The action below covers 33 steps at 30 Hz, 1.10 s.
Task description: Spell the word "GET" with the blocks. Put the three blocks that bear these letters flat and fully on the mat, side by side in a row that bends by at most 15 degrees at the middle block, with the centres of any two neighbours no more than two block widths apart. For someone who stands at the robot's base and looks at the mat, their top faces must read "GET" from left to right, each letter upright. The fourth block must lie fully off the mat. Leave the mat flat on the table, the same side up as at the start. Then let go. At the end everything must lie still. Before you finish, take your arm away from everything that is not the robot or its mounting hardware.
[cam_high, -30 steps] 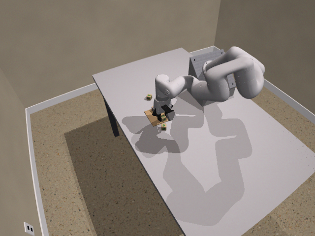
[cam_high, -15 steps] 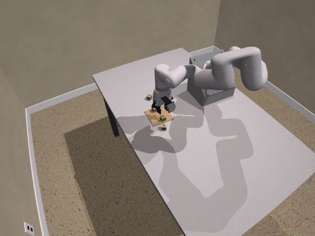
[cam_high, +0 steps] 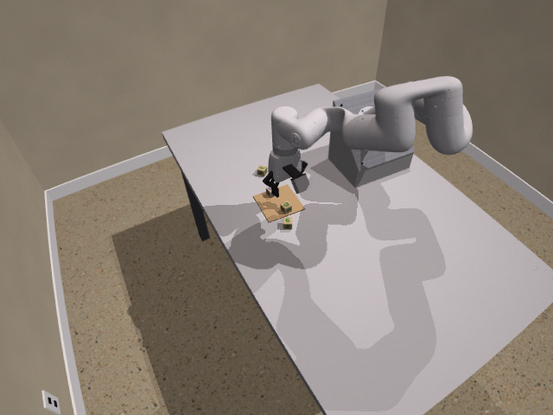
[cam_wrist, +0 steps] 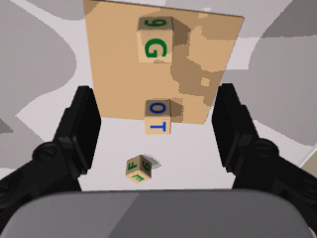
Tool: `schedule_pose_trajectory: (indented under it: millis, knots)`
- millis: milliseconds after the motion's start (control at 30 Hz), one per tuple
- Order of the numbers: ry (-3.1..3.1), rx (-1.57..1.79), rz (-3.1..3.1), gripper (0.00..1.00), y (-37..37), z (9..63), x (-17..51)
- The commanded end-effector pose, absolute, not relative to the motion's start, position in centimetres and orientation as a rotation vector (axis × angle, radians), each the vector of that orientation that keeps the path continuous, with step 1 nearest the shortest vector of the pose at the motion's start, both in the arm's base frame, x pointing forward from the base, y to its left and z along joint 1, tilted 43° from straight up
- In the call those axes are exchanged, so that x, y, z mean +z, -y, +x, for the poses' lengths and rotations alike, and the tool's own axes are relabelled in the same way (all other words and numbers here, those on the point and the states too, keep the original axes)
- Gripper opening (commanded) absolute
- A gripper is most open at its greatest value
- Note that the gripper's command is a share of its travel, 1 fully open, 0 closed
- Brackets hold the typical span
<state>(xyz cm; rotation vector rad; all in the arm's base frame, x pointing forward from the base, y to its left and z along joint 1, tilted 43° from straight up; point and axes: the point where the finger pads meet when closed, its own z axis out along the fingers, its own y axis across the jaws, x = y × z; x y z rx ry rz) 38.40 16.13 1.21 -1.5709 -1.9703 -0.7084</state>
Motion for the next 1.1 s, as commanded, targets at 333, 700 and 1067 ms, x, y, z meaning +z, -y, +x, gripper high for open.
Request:
schedule_pose_trajectory:
  millis: [333, 700, 1067]
  knots:
    - [1.970, -0.712, -1.575, 1.00, -16.0, 38.6, 1.3]
    - [2.003, -0.725, -1.546, 1.00, -15.7, 38.7, 1.1]
    - [2.243, -0.812, -1.307, 1.00, -13.9, 39.6, -0.4]
